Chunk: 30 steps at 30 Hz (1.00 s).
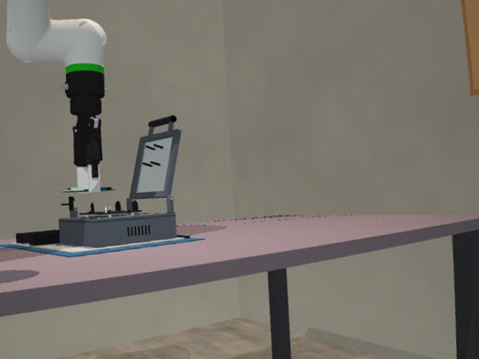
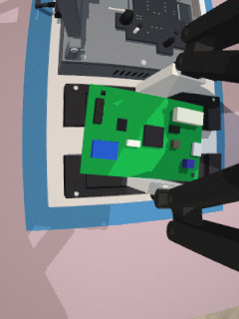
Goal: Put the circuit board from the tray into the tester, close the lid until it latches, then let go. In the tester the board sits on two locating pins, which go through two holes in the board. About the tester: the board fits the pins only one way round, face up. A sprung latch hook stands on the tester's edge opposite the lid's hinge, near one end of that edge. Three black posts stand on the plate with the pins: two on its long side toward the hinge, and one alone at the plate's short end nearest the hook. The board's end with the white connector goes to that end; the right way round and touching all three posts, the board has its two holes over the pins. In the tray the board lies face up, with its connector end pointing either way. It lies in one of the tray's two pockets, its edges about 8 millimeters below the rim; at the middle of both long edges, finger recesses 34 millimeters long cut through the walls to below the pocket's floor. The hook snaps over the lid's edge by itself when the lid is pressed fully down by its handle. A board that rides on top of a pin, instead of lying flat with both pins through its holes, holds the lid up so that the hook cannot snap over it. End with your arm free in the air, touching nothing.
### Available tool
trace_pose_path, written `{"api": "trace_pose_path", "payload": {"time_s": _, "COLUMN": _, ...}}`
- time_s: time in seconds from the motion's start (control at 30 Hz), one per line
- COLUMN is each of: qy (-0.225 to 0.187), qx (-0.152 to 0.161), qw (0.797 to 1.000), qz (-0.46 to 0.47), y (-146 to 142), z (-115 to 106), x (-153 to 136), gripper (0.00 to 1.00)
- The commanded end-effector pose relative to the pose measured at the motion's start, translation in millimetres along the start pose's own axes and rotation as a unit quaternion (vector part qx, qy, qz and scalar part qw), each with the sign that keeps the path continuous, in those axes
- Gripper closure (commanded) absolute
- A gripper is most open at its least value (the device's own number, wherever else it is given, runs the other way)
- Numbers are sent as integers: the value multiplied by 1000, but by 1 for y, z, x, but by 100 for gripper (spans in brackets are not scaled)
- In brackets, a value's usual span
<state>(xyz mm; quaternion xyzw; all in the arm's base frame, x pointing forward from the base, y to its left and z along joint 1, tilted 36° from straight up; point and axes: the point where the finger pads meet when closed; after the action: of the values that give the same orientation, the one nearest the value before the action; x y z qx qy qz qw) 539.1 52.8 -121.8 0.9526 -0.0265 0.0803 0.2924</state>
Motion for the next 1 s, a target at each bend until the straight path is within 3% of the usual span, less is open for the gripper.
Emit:
{"api": "trace_pose_path", "payload": {"time_s": 0.0, "qy": 3, "qx": -1, "qw": 998, "qz": 57, "y": 0, "z": 0, "x": 0, "gripper": 54}}
{"api": "trace_pose_path", "payload": {"time_s": 0.63, "qy": 4, "qx": 0, "qw": 969, "qz": 246, "y": 0, "z": 0, "x": 0, "gripper": 54}}
{"api": "trace_pose_path", "payload": {"time_s": 0.97, "qy": 4, "qx": 0, "qw": 934, "qz": 356, "y": 0, "z": 0, "x": 0, "gripper": 54}}
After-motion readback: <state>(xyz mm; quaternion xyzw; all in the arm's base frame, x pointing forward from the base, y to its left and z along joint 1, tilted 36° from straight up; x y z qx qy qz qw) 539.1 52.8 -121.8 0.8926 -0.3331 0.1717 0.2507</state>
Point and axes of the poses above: the point where the finger pads meet when closed, its own z axis out along the fingers, its own y axis across the jaws, x = y × z, and after that the axes turned 1 degree about z, right-handed
